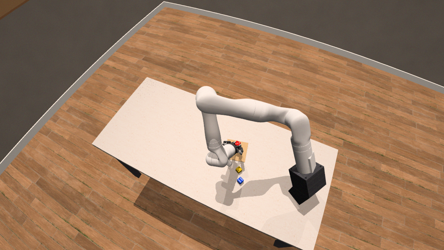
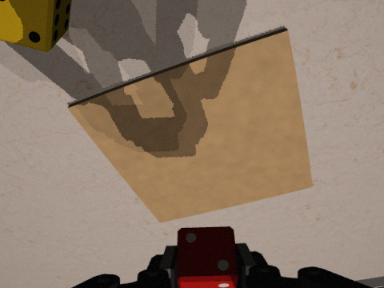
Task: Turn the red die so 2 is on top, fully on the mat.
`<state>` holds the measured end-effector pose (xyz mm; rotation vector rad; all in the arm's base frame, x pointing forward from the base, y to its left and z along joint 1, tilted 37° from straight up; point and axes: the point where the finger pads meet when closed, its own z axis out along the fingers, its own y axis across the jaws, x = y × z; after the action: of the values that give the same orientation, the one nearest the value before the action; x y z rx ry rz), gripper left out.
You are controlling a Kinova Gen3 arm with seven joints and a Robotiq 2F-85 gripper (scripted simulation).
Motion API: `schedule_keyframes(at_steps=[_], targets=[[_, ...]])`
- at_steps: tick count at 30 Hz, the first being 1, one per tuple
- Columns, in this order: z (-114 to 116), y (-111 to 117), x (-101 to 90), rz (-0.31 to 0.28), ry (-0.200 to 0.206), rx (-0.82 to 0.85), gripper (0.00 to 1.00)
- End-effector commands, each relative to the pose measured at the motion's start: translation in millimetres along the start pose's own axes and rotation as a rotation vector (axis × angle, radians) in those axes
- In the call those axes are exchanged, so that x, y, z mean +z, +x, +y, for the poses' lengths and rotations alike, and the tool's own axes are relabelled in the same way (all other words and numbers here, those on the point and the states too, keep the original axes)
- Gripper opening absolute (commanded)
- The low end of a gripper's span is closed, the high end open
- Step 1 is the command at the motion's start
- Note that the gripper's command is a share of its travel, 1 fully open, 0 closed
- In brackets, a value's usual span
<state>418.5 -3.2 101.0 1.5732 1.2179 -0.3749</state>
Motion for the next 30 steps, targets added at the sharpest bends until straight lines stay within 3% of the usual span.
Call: schedule_keyframes(at_steps=[1,4,6,15,30], targets=[[2.2,-0.1,-1.3,0.040,-0.003,0.001,0.26],[3.4,-0.6,-0.4,0.091,-0.005,0.003,0.26],[3.4,-0.6,-0.4,0.091,-0.005,0.003,0.26],[0.8,-2.5,-1.9,0.236,-0.001,0.000,0.26],[1.9,-2.7,-1.1,0.279,-0.003,0.001,0.26]])
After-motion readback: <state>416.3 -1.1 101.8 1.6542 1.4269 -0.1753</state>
